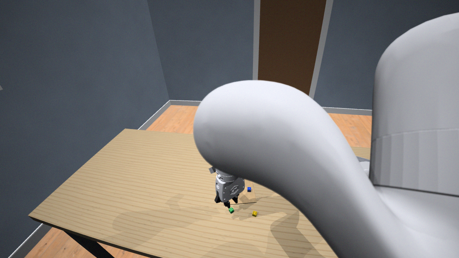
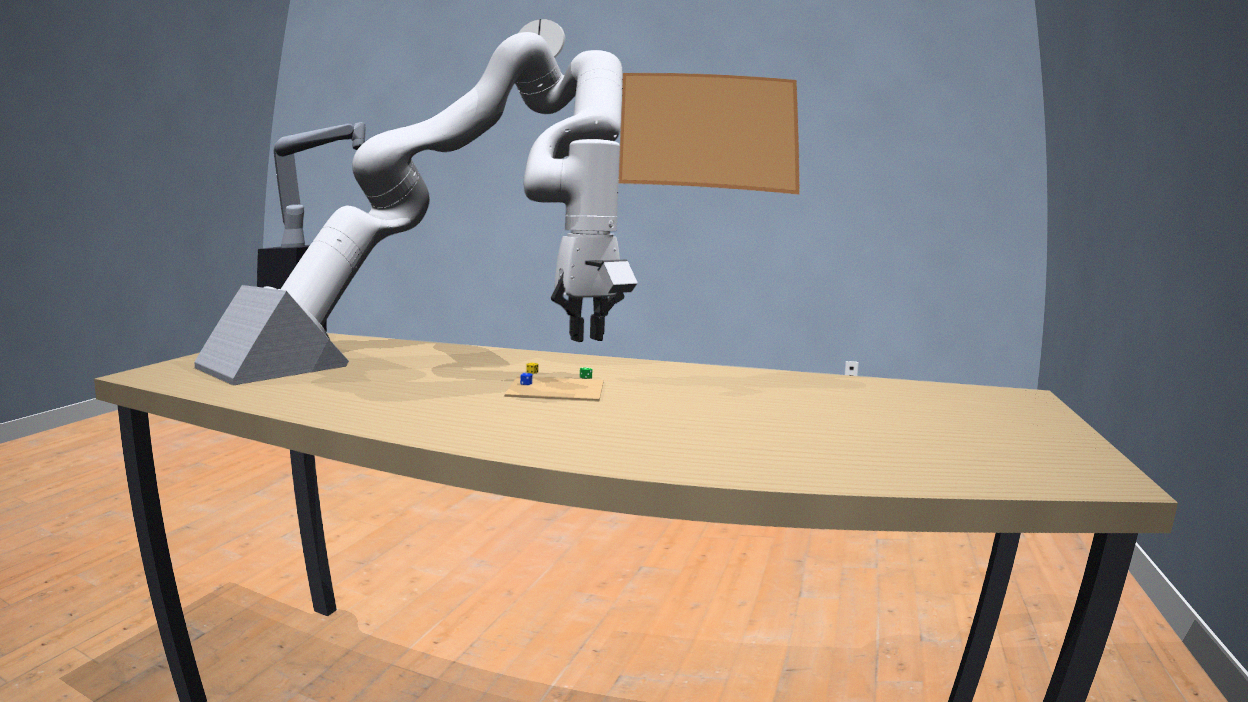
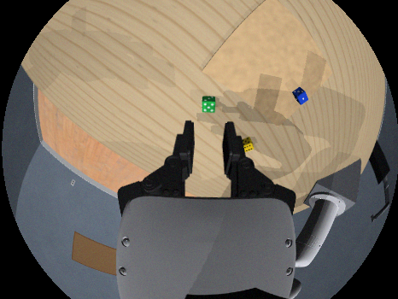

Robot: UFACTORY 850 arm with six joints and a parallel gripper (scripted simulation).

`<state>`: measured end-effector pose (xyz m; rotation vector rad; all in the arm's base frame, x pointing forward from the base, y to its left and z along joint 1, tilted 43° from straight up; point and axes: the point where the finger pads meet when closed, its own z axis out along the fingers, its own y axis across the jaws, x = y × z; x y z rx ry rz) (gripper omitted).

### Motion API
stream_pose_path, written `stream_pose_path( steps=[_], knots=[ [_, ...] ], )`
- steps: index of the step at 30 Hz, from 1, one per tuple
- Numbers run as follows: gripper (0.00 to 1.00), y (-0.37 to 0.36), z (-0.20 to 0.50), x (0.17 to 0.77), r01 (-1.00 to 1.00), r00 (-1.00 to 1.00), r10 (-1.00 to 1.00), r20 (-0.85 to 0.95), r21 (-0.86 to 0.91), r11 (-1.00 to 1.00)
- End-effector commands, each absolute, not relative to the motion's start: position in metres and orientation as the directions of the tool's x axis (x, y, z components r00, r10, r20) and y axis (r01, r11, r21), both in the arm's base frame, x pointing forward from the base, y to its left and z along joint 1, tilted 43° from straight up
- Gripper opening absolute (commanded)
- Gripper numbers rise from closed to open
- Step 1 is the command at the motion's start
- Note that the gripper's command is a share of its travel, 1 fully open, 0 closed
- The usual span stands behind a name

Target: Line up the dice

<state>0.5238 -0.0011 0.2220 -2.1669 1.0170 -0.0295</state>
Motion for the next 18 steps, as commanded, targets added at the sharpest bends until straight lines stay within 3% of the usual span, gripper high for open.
stream_pose_path(
  steps=[1, 18],
  knots=[
    [0.31, 0.002, 0.218, 0.526, -0.658, 0.687, -0.675, -0.269, -0.625, -0.420],
    [0.31, 0.016, 0.201, 0.533, -0.658, 0.687, -0.675, -0.269, -0.625, -0.420]
  ],
)
